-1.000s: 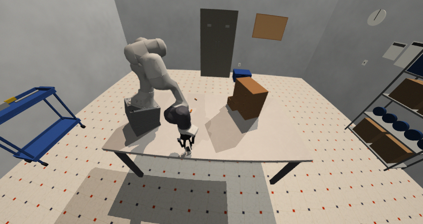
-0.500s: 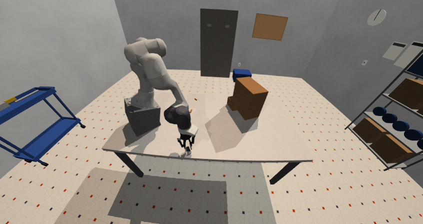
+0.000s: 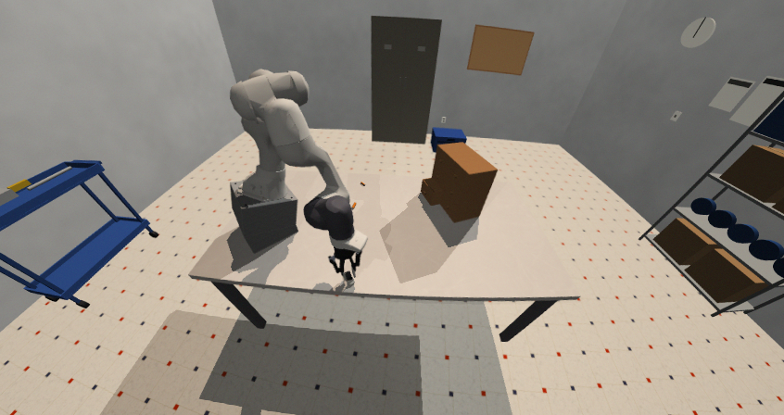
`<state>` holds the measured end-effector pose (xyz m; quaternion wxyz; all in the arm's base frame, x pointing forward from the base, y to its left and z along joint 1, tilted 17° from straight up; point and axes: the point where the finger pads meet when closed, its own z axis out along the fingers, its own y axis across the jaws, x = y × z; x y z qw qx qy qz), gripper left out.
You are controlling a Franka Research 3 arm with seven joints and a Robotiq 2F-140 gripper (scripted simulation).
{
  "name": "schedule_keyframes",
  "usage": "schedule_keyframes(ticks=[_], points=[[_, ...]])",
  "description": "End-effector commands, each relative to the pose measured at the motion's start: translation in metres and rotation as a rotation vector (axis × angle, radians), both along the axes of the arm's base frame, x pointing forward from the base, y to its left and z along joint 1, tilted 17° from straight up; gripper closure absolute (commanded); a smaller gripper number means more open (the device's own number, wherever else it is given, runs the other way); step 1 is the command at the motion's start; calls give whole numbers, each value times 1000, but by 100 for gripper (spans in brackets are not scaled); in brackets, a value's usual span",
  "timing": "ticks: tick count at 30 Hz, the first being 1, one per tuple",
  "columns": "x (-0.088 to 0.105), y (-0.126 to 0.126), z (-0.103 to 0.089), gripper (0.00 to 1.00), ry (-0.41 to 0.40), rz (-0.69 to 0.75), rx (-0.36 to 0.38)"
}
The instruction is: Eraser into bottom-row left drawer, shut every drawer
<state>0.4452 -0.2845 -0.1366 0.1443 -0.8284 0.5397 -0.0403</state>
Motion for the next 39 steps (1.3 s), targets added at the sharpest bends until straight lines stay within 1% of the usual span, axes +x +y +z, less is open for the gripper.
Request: schedule_keyframes(ticks=[1,32,39], points=[[0,1,0,69,1,-6,2],[-1,2,0,69,1,-6,2],[0,2,-4,69,1,-6,2]])
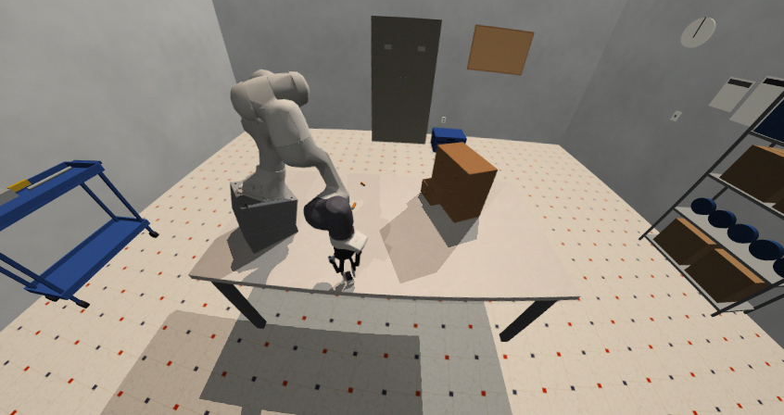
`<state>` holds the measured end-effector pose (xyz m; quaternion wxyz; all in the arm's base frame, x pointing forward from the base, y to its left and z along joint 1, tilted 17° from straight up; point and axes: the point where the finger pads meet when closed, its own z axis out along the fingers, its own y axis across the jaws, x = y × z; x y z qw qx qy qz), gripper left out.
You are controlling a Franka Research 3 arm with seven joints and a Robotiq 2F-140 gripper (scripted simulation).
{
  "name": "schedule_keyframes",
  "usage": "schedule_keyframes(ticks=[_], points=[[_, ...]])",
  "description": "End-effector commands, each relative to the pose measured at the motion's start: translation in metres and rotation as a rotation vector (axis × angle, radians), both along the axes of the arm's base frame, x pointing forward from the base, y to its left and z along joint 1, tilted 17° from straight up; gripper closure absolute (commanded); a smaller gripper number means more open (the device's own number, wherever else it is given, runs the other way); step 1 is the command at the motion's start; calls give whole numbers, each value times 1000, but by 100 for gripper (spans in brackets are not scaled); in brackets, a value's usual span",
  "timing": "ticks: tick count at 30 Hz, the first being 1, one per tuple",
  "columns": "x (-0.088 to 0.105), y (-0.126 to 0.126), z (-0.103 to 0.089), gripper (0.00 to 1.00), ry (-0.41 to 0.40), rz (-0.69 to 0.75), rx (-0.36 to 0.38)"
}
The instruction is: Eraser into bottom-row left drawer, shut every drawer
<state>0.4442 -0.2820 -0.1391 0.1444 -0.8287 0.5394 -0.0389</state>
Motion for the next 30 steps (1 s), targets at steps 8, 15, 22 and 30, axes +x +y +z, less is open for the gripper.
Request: schedule_keyframes(ticks=[8,15,22,30], points=[[5,3,-16,69,-2,-8,1],[5,3,-17,69,-2,-8,1],[5,3,-17,69,-2,-8,1],[5,3,-17,69,-2,-8,1]])
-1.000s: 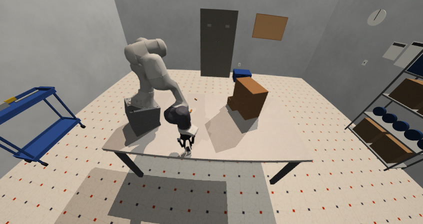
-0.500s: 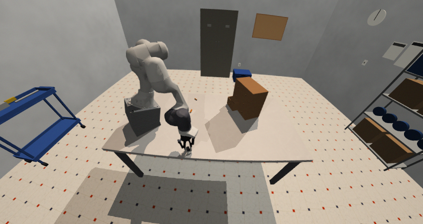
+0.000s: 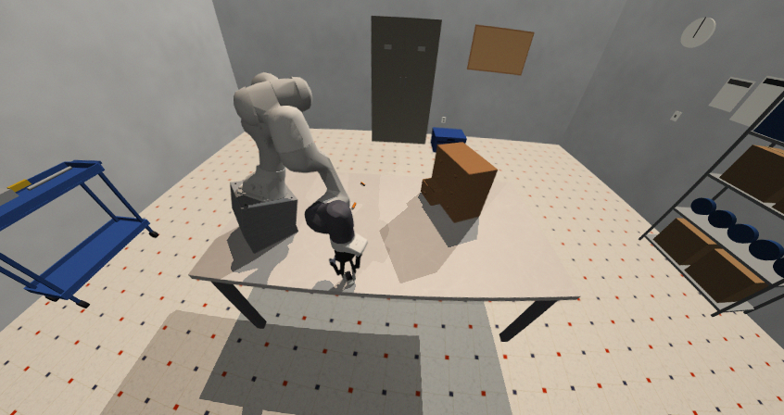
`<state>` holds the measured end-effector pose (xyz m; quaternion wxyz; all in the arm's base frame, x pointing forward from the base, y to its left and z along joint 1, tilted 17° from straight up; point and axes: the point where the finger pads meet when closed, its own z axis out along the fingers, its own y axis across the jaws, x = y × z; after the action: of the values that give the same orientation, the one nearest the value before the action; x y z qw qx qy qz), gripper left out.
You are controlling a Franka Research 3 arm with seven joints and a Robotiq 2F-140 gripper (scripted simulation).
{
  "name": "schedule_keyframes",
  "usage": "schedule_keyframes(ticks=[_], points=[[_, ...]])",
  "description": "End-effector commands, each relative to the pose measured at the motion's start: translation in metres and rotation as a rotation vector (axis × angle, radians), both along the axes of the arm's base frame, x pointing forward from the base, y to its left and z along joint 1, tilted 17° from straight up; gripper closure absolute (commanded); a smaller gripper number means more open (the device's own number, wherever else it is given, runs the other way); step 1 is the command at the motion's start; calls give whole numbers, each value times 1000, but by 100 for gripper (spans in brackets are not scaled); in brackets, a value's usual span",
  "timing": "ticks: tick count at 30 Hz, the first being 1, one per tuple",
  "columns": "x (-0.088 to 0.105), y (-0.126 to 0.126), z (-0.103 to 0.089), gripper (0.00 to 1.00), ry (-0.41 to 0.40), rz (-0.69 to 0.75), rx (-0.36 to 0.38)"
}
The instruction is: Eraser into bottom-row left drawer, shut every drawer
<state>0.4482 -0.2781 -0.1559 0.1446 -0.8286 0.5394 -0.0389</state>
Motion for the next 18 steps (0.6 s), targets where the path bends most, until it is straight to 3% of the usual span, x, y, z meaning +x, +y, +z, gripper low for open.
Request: schedule_keyframes(ticks=[1,4,5,18], points=[[1,-1,0,69,-1,-8,0],[1,-1,0,69,-1,-8,0],[1,-1,0,80,-1,-8,0],[1,-1,0,80,-1,-8,0]])
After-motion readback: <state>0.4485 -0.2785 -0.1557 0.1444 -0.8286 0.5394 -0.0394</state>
